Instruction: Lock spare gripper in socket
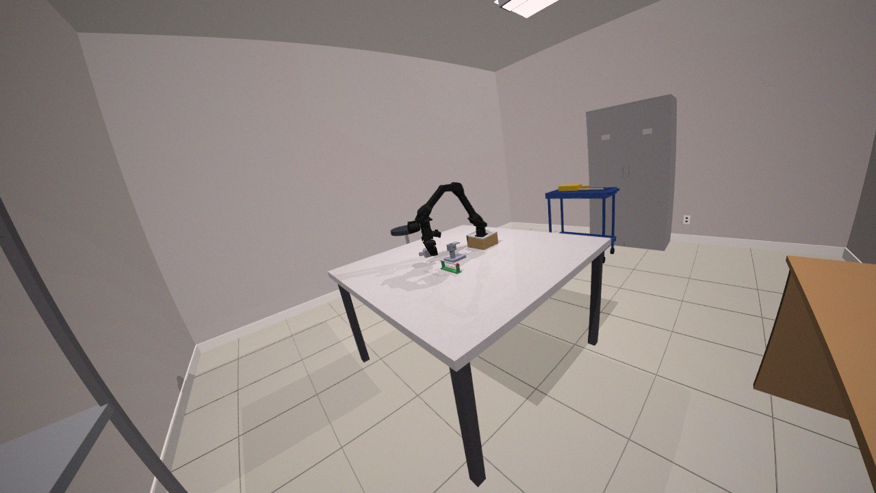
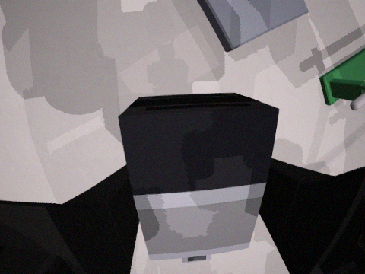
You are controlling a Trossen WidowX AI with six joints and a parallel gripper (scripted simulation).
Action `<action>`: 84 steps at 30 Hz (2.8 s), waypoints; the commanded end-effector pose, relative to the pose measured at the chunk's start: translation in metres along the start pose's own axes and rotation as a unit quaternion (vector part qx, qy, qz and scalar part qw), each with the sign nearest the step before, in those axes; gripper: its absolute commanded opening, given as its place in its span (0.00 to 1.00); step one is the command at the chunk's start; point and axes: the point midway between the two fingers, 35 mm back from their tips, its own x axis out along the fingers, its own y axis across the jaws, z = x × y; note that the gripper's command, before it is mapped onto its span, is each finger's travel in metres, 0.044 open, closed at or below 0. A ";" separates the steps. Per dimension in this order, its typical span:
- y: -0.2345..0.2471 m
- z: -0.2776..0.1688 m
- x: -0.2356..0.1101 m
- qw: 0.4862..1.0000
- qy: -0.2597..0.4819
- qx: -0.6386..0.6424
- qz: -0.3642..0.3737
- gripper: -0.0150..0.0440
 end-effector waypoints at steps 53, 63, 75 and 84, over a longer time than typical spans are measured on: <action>0.002 0.004 0.027 0.997 -0.001 -0.076 0.000 1.00; 0.004 0.012 0.014 0.997 -0.019 -0.073 0.002 1.00; 0.007 0.022 0.000 0.997 -0.042 -0.068 0.004 1.00; 0.008 0.030 -0.001 0.996 -0.060 -0.065 0.006 1.00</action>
